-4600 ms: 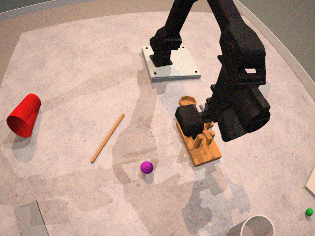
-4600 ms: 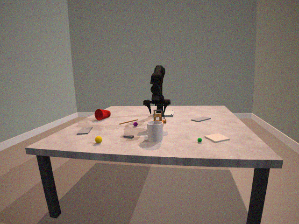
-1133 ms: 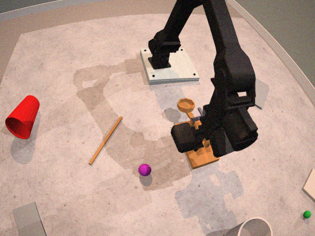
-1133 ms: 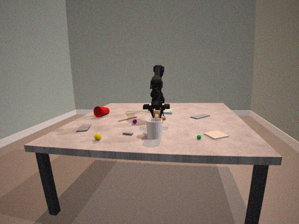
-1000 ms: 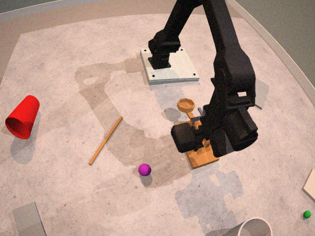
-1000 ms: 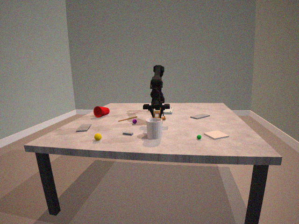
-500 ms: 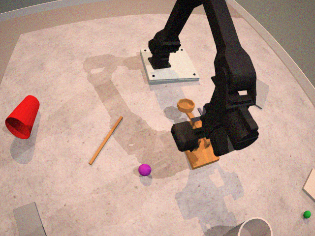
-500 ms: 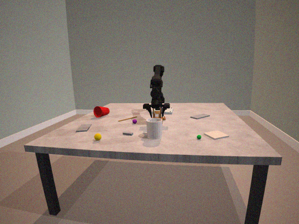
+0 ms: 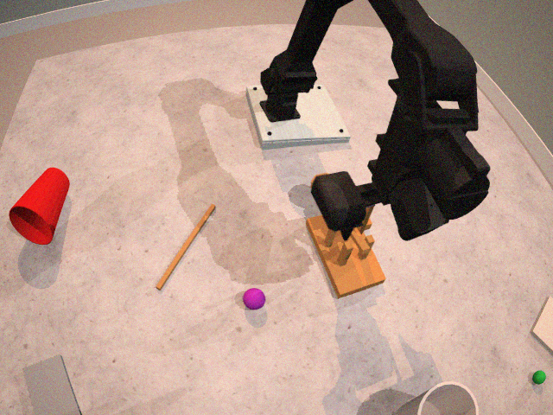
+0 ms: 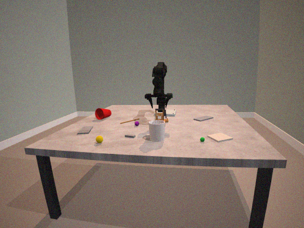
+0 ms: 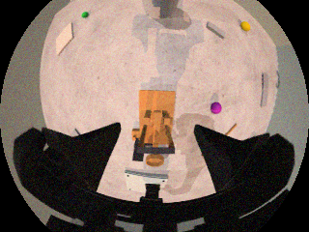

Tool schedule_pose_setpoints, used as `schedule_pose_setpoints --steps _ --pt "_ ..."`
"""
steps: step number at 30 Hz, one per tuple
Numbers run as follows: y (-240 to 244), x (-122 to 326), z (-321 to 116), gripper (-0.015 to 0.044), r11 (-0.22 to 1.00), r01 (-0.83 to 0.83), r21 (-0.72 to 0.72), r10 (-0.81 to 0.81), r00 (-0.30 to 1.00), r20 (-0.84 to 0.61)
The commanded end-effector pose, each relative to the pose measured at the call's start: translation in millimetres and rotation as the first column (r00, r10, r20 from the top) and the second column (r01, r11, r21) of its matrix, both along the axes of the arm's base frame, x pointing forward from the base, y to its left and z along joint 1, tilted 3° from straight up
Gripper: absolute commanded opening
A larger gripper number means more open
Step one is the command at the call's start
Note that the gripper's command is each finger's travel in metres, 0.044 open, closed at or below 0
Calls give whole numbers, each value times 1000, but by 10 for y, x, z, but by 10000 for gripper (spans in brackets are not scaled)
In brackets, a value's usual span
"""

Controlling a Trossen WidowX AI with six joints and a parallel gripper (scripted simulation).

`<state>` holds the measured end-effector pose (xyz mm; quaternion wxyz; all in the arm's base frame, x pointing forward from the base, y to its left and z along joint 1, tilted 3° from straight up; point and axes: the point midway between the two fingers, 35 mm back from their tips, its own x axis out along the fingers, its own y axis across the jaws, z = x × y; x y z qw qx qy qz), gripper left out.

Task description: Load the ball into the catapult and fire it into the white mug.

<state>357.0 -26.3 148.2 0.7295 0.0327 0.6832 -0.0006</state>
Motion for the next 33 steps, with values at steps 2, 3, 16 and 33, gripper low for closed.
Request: schedule_pose_setpoints --steps 2,3,16,33 --pt "-1 -74 73 440 1000 1 3 -1 1000 -18" --pt "0 -72 54 440 1000 1 3 -1 1000 -18" --pt "22 -46 -417 440 1000 1 3 -1 1000 -18" --pt "34 -23 -693 440 1000 1 3 -1 1000 -18"
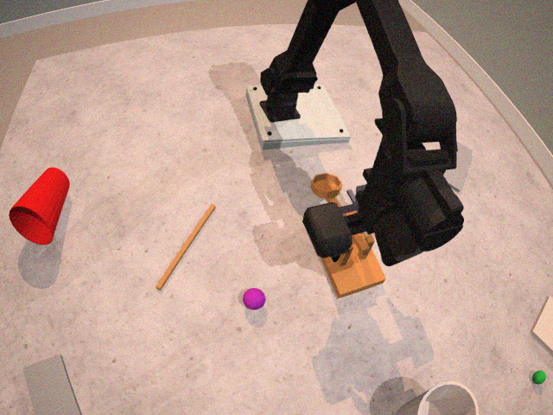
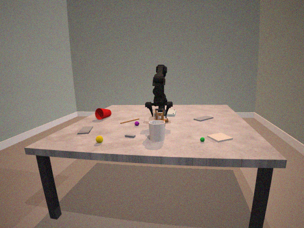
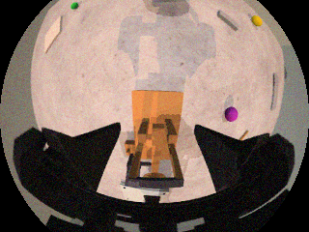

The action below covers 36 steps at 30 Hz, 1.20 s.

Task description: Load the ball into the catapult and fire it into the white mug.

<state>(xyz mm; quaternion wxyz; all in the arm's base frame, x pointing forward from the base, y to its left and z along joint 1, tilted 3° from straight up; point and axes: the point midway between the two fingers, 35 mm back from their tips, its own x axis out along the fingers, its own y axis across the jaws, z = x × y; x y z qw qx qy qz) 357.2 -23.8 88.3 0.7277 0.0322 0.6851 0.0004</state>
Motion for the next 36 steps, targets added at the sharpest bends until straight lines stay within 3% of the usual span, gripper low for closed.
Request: schedule_pose_setpoints --steps 1,22,34,36 --pt "9 -24 -110 440 1000 3 3 -3 1000 -13" --pt "21 -26 -327 440 1000 3 3 -3 1000 -13" --pt "15 -4 -296 125 1000 0 1 0 1000 -5" --pt "15 -4 -296 112 1000 0 1 0 1000 -5"
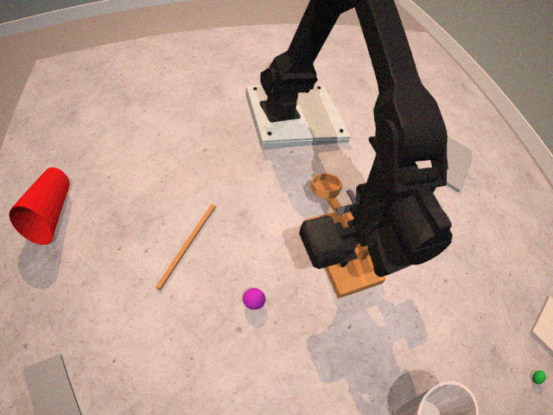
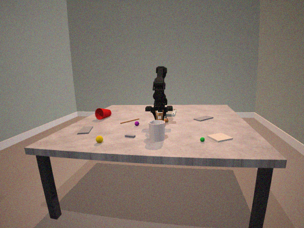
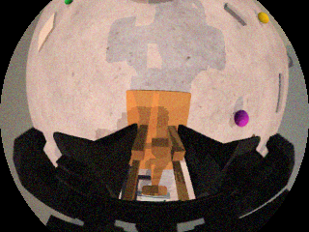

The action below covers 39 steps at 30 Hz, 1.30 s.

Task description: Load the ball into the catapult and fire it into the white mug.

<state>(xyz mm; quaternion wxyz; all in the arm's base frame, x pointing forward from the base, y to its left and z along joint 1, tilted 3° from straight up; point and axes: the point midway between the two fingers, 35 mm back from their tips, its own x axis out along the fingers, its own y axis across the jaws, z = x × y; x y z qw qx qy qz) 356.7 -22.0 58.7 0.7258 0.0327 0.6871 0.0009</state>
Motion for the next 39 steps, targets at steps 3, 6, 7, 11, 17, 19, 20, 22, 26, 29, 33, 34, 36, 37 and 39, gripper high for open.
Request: schedule_pose_setpoints --steps 3,6,7,11,17,19,20,22,26,29,33,34,36,37,39 --pt "-2 1 1 92 1000 0 -1 0 1000 0" --pt "-14 0 249 13 1000 0 -1 0 1000 0" --pt "-20 -10 388 0 1000 0 0 0 1000 0" --pt "-24 -23 500 0 1000 0 0 0 1000 0" --pt "-18 -16 433 0 1000 2 0 -2 1000 -4" --pt "-17 -13 400 0 1000 2 1 -2 1000 -4" --pt "-16 -11 383 0 1000 2 1 -2 1000 -4" --pt "-15 -9 351 0 1000 2 1 -2 1000 -4" --pt "-11 -5 285 0 1000 2 1 -2 1000 -5" --pt "-9 -2 236 0 1000 2 1 -2 1000 -5" --pt "-5 -1 171 0 1000 2 1 -2 1000 -6" --pt "-4 -1 155 0 1000 2 1 -2 1000 -6" --pt "-3 -1 122 0 1000 2 1 -2 1000 -6" --pt "-2 -1 106 0 1000 3 1 -2 1000 -6" --pt "0 -1 73 0 1000 3 1 -3 1000 -6"
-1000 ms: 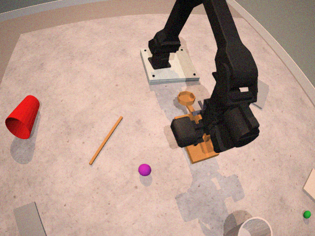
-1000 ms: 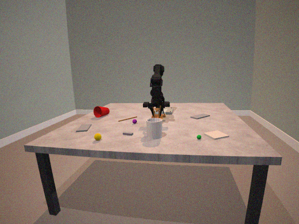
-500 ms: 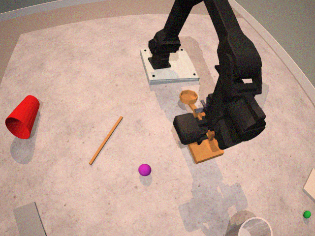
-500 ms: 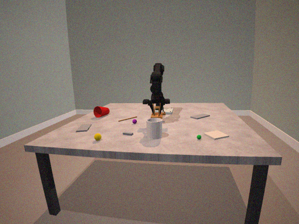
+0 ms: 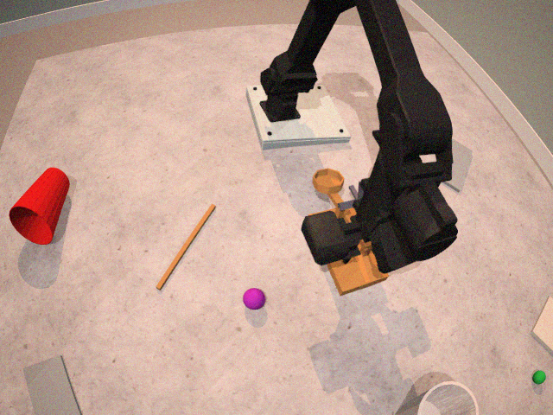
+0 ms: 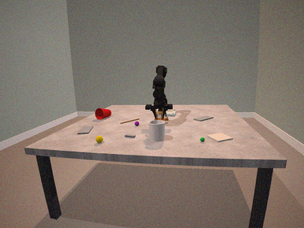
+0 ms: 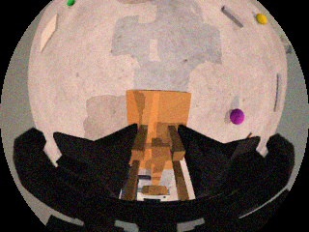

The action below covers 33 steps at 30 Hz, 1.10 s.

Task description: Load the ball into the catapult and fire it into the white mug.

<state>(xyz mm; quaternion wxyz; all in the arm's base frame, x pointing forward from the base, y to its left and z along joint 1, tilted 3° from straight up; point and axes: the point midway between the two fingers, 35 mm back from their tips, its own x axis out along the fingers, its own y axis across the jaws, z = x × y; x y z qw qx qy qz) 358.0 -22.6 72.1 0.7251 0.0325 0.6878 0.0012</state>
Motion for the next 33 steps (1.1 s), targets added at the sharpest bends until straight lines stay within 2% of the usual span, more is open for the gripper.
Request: schedule_pose_setpoints --steps 1,12,28,29,33 --pt "7 -15 -78 0 1000 3 1 -3 1000 -4" --pt "6 -6 -105 0 1000 0 0 0 1000 -4" --pt "1 5 -15 420 1000 0 0 0 1000 -3" --pt "-6 14 99 440 1000 0 1 0 1000 -3" --pt "-32 -15 683 440 1000 0 1 0 1000 -3"
